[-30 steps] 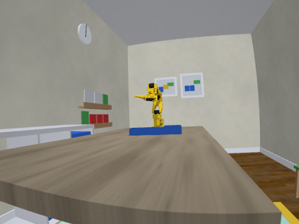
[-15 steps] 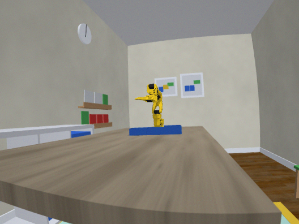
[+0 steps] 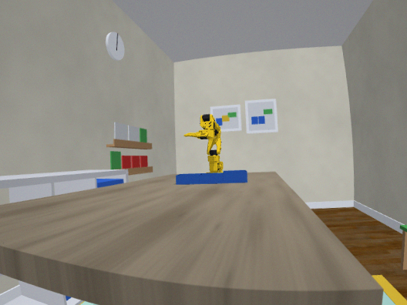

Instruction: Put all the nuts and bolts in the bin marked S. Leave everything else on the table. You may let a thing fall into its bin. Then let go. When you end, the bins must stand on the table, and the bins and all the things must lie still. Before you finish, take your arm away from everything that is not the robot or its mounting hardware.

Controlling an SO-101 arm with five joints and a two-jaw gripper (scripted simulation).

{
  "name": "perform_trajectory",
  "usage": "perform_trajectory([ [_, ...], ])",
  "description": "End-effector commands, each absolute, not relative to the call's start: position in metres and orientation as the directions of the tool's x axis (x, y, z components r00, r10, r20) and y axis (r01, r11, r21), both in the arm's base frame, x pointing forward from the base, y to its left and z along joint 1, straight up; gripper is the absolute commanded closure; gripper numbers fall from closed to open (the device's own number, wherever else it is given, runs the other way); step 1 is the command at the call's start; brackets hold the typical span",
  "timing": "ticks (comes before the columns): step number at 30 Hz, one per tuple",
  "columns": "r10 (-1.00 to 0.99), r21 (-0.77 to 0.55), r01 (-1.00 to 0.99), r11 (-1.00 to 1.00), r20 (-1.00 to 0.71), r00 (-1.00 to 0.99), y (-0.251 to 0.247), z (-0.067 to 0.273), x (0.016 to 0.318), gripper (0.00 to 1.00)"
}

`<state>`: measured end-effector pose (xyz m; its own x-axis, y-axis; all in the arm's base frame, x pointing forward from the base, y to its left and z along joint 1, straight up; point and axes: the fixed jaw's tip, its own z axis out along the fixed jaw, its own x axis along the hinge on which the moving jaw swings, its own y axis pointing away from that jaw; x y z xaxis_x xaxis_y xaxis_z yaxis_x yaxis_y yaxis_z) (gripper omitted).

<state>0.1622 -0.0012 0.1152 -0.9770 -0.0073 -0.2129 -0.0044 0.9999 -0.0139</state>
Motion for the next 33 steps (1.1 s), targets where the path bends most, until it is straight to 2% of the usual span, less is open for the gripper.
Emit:
perform_trajectory([
  [1, -0.001, -0.010, 0.001, 1.000, -0.210, -0.978, 0.000, 0.116, 0.161, 0.00],
  [24, 0.003, -0.008, 0.005, 1.000, -0.212, -0.977, 0.001, 0.116, 0.162, 0.00],
  [33, -0.024, -0.023, -0.018, 1.000, -0.303, -0.953, -0.002, 0.120, 0.194, 0.00],
])
